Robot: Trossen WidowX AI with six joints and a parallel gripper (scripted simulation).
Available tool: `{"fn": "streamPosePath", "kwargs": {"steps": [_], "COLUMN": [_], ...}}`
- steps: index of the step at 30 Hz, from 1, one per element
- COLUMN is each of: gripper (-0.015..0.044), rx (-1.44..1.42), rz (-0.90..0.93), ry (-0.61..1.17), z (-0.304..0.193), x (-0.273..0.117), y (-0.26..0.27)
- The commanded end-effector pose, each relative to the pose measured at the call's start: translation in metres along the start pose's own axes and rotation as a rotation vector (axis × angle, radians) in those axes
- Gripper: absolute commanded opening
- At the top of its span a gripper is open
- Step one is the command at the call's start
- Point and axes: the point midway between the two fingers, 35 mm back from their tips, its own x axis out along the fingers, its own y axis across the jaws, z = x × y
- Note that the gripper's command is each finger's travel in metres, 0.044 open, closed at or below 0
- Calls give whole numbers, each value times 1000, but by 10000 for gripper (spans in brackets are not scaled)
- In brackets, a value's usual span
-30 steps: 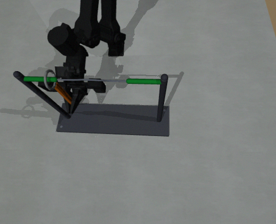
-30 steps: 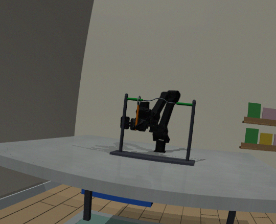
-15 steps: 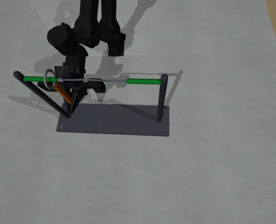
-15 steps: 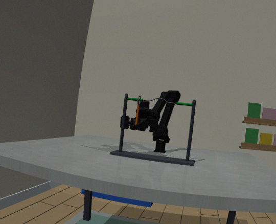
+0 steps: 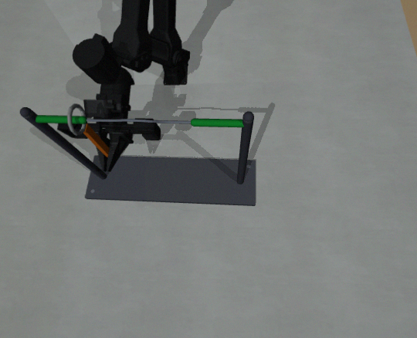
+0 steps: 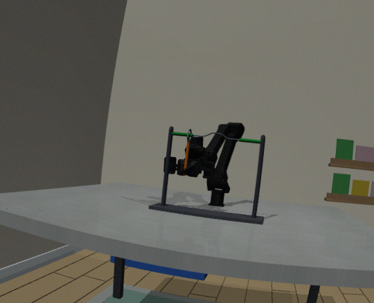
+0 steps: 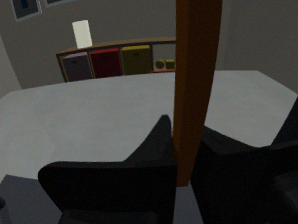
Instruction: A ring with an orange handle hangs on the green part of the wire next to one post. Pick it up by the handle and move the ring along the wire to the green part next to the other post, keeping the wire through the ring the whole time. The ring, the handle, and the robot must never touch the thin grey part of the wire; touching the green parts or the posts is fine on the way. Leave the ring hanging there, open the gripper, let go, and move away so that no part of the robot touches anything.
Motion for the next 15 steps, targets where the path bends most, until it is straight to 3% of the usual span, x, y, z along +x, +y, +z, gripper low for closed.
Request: {"fn": "streamPosePath", "kwargs": {"steps": [1, 15], "gripper": [-150, -150], "rx": [4, 8], "rz": [-2, -1], "ry": [0, 2], "z": [0, 1], "x": [0, 0], "y": [3, 17]}}
